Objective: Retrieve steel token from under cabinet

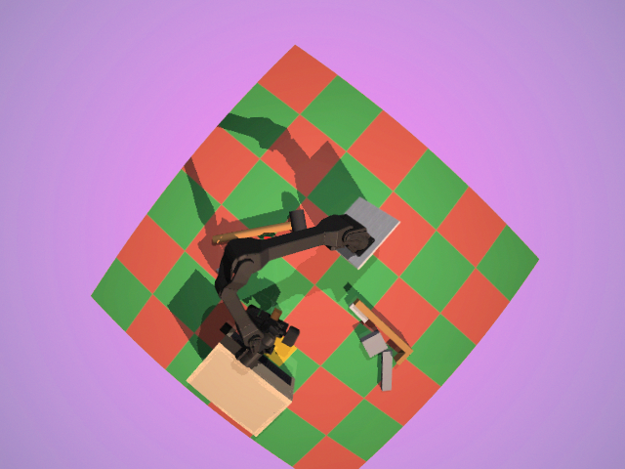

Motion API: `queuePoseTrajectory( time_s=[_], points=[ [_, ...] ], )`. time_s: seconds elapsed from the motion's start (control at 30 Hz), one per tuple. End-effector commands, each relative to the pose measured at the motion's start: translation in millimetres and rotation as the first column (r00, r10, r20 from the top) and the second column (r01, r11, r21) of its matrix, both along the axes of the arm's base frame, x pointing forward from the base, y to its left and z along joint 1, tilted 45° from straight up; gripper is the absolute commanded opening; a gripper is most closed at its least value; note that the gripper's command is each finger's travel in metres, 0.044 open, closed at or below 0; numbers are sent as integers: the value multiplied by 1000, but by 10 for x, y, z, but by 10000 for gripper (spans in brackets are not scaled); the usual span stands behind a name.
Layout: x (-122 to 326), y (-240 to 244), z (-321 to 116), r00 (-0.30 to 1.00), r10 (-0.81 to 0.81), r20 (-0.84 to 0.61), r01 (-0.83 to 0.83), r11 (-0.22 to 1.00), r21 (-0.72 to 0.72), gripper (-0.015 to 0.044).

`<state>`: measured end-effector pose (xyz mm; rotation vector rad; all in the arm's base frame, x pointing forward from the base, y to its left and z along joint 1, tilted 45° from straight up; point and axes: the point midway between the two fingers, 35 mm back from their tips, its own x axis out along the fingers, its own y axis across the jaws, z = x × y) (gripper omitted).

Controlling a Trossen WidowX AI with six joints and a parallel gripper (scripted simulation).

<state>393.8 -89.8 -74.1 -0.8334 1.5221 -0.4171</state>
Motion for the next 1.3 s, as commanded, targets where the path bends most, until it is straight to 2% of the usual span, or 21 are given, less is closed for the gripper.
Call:
queuePoseTrajectory(
  time_s=[0.0, 1.27],
  points=[
    [-21, 22, -37, 1000, 0, -4, 0, 1000, 10, 0],
    [-324, -78, 39, 1000, 0, -7, 0, 1000, 10, 0]
  ],
)
